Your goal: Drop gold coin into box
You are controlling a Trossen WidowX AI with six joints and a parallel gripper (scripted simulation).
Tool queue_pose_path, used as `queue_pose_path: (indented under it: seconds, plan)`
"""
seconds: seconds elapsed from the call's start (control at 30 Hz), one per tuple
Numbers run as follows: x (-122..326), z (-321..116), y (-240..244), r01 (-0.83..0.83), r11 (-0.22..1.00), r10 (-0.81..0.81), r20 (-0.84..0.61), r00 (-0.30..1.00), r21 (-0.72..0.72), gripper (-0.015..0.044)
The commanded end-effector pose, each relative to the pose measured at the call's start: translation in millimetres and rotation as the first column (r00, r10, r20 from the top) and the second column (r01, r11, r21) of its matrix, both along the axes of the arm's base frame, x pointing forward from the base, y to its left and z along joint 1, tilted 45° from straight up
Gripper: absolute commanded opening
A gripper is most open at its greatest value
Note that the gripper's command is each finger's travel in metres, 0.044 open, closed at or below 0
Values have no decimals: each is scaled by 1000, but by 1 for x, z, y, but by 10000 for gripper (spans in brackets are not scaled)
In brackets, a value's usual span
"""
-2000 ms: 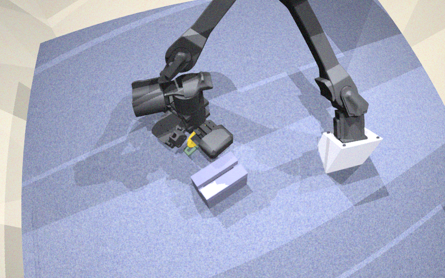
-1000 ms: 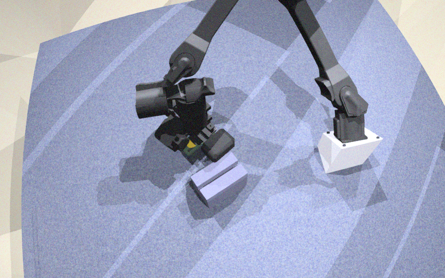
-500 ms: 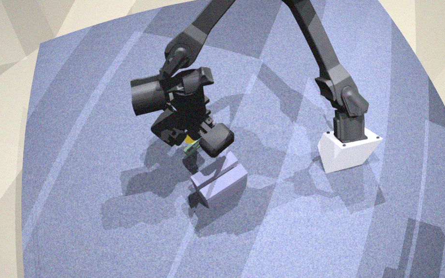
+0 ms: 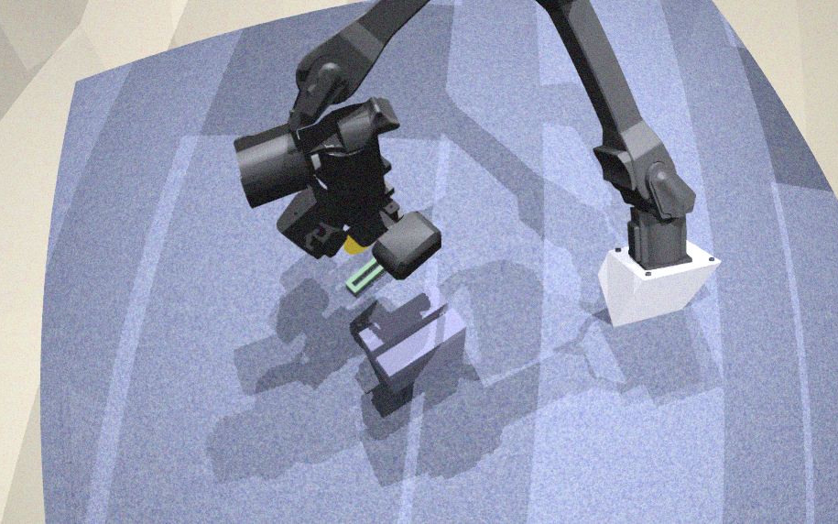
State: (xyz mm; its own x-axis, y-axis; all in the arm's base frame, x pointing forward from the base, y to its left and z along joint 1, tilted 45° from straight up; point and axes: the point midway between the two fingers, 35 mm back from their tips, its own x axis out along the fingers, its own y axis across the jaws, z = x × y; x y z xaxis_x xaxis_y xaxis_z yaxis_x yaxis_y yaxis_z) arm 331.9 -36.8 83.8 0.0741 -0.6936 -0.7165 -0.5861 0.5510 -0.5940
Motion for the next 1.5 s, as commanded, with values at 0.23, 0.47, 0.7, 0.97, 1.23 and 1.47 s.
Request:
queue_pose_path:
  seconds: [0.23,0.47,0.7,0.97,1.23,1.47]
  plan:
    - [-3,20,14,1,1000,-1,1,1000,-14,0]
    - [6,20,16,113,994,-113,112,987,4,0]
    - [5,16,20,117,993,-117,115,986,7,0]
    - [1,1,35,115,993,-116,114,987,12,0]
    - [-5,-13,50,115,993,-116,113,987,15,0]
    - [-11,-26,62,115,993,-116,112,987,17,0]
